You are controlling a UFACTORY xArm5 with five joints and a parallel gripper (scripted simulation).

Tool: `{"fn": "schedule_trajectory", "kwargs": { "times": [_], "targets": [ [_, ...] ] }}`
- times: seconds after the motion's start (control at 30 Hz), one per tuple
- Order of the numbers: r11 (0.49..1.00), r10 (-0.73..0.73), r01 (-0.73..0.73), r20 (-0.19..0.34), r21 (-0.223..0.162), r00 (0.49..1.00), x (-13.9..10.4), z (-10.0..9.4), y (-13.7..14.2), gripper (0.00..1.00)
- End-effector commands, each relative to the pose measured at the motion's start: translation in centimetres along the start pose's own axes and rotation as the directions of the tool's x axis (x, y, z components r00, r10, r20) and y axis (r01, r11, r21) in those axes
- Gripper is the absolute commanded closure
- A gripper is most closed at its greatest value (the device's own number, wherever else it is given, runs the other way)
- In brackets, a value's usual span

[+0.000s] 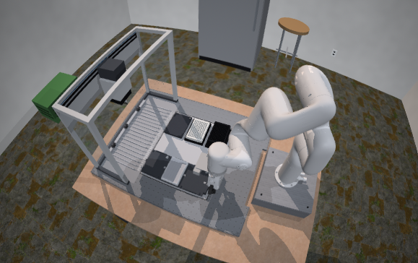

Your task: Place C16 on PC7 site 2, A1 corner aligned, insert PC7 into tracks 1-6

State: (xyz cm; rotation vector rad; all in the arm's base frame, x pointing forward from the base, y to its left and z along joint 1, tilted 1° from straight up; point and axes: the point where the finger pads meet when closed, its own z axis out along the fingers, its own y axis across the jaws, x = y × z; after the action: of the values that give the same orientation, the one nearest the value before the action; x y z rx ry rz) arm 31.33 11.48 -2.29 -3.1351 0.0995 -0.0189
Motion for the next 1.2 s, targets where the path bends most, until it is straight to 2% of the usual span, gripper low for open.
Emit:
{"fn": "schedule_trajectory", "kwargs": {
  "times": [0.0,0.7,1.17],
  "targets": [
    [1.000,0.000,0.000,-0.003,0.001,1.000,0.1,0.2,0.0,0.19],
    [1.000,0.000,0.000,-0.003,0.001,1.000,0.1,1.5,0.0,0.19],
    [1.000,0.000,0.000,-0.003,0.001,1.000,0.2,1.6,0.0,0.19]
  ]
}}
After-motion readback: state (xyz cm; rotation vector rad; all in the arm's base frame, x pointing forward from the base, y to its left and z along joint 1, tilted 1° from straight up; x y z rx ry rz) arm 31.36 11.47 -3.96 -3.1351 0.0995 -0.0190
